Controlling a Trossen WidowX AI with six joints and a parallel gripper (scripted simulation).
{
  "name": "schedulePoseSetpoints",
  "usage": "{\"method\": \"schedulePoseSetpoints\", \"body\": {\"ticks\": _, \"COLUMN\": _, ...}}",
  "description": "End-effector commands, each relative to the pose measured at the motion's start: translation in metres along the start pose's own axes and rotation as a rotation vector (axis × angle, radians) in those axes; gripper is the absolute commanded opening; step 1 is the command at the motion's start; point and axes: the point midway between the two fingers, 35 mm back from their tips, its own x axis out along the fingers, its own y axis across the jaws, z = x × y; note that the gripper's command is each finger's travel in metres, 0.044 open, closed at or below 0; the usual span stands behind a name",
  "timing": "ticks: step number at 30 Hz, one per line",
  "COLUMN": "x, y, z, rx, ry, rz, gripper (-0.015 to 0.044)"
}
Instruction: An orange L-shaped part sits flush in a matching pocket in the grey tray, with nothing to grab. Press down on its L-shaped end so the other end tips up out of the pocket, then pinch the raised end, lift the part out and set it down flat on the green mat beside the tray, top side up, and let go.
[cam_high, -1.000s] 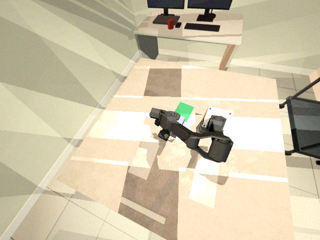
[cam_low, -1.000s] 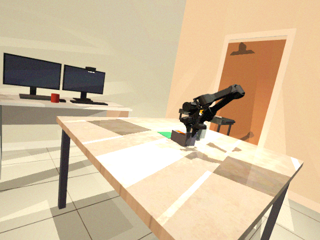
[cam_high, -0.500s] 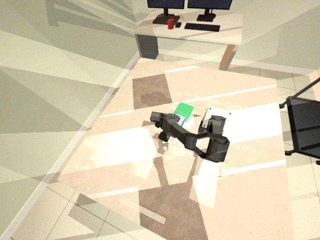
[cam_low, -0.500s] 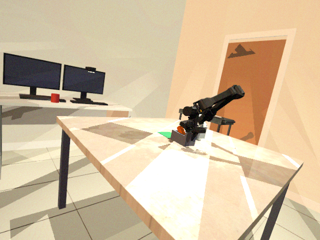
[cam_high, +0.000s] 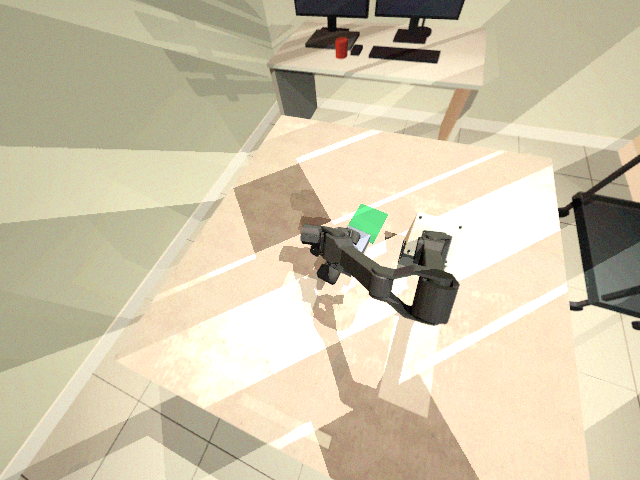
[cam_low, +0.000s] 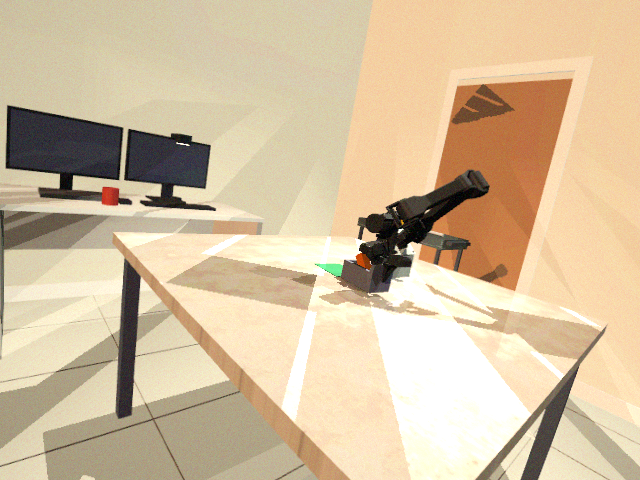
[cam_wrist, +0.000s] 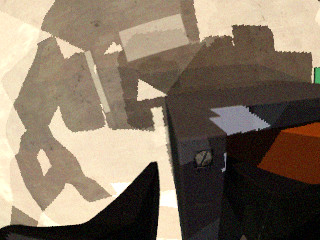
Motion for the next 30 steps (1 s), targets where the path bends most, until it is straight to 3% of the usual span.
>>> {"method": "schedulePoseSetpoints", "body": {"ticks": 1, "x": -0.005, "y": 0.005, "z": 0.0, "rx": 0.001, "ry": 0.0, "rz": -0.002, "gripper": 0.018}}
{"method": "schedulePoseSetpoints", "body": {"ticks": 8, "x": -0.018, "y": 0.009, "z": 0.001, "rx": 0.004, "ry": 0.0, "rz": -0.007, "gripper": 0.018}}
{"method": "schedulePoseSetpoints", "body": {"ticks": 16, "x": -0.105, "y": -0.002, "z": 0.001, "rx": 0.005, "ry": 0.001, "rz": -0.009, "gripper": 0.018}}
{"method": "schedulePoseSetpoints", "body": {"ticks": 30, "x": -0.104, "y": -0.002, "z": 0.002, "rx": 0.014, "ry": -0.004, "rz": -0.007, "gripper": 0.018}}
